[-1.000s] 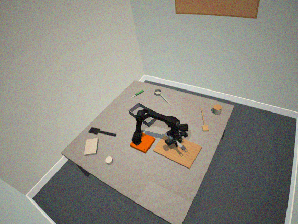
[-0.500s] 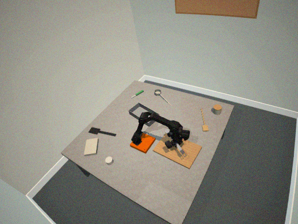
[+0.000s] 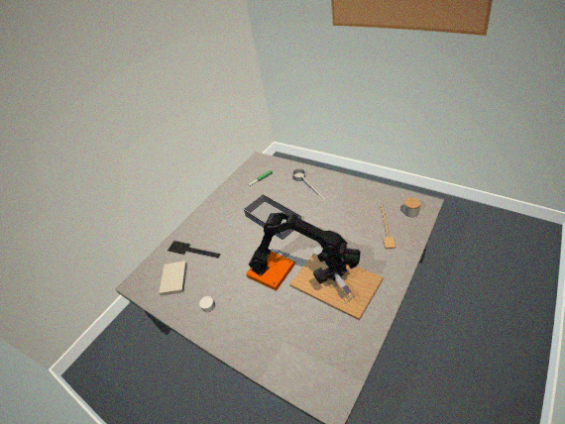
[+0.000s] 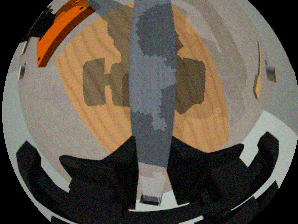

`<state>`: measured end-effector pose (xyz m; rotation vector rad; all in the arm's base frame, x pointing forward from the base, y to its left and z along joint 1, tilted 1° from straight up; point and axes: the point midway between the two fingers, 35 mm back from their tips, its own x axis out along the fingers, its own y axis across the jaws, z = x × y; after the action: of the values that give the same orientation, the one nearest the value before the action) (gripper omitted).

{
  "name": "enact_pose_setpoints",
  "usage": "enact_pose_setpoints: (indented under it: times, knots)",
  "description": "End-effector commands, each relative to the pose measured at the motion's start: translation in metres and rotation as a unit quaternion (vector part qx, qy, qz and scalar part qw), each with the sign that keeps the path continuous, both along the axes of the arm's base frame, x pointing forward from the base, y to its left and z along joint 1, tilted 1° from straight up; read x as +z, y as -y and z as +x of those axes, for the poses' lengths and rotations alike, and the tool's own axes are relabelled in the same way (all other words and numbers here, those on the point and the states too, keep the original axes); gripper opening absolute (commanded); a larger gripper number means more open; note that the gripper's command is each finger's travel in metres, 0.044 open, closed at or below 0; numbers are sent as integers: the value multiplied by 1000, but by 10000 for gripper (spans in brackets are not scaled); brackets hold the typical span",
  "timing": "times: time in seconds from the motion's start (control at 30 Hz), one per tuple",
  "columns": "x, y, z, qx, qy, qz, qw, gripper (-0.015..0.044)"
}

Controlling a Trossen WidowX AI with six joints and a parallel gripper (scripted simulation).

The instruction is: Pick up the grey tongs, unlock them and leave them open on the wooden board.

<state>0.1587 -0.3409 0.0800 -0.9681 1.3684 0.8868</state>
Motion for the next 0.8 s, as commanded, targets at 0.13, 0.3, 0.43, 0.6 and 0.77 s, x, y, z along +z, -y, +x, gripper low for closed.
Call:
enact_pose_setpoints:
  times: [0.13,0.3,0.43,0.6,0.77]
  knots:
    - [-13,0,1,2,2,2,1000,-150]
    - [-17,0,1,2,2,2,1000,-150]
    - [-16,0,0,0,-1,1,1000,-97]
    - [-16,0,0,0,-1,1,1000,34]
    - [-16,0,0,0,-1,1,1000,165]
